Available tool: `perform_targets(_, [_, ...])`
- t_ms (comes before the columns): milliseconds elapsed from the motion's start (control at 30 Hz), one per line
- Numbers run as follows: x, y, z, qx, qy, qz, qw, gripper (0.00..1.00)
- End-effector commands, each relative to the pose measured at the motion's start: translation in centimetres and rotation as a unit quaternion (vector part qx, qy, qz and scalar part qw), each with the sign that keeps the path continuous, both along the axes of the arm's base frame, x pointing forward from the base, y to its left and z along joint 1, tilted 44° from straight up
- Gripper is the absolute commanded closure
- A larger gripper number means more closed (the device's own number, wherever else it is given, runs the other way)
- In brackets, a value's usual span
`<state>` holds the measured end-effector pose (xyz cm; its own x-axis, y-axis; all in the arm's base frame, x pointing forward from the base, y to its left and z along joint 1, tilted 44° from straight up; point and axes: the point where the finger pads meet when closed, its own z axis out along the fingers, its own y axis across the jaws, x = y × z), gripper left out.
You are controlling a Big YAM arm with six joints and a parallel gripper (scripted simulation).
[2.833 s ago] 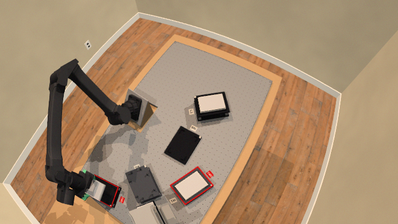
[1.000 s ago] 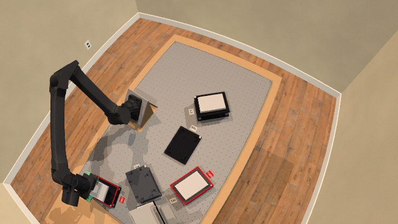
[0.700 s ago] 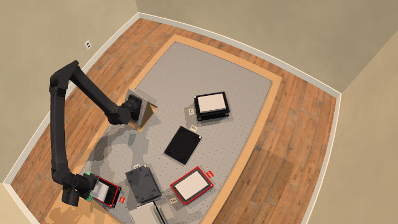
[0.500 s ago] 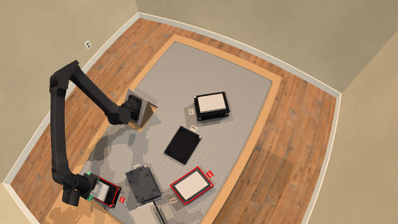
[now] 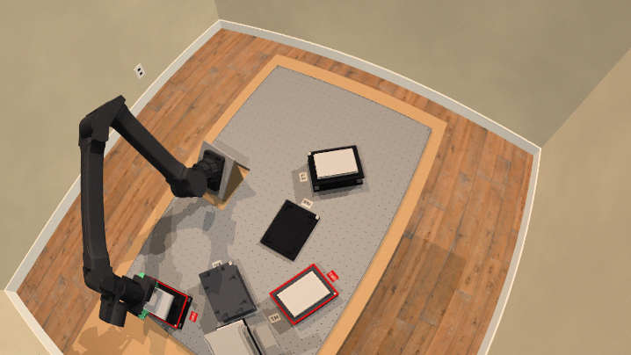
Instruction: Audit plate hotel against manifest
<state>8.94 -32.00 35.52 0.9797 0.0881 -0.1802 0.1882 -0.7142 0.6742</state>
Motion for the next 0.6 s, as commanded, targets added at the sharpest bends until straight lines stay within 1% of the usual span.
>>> perform_targets(0, [-0.2, -0.8, -0.4, 0.003, 0.006, -0.003, 1.0, 0.14])
perform_targets(100, [-0.2, -0.9, -0.3, 0.001, 0.005, -0.003, 1.0, 0.14])
perform_targets(133, [-0.2, -1.1, 1.0, -0.01, 0.0, -0.003, 1.0, 0.14])
perform_targets(267, [-0.3, -1.1, -0.7, 0.003, 0.006, -0.003, 1.0, 0.14])
perform_targets(333, [-0.3, -1.2, -0.8, 0.003, 0.006, -0.003, 1.0, 0.14])
perform_targets(400, [-0.3, -1.4, -0.3, -0.003, 0.003, -0.003, 1.0, 0.14])
perform_targets(467, [-0.3, -1.4, -1.0, 0.003, 0.006, -0.003, 1.0, 0.14])
perform_targets(533, [-0.3, -1.5, -1.0, 0.002, 0.006, -0.003, 1.0, 0.14])
perform_targets(567, [-0.3, -1.6, -0.6, -0.002, 0.004, -0.003, 1.0, 0.14])
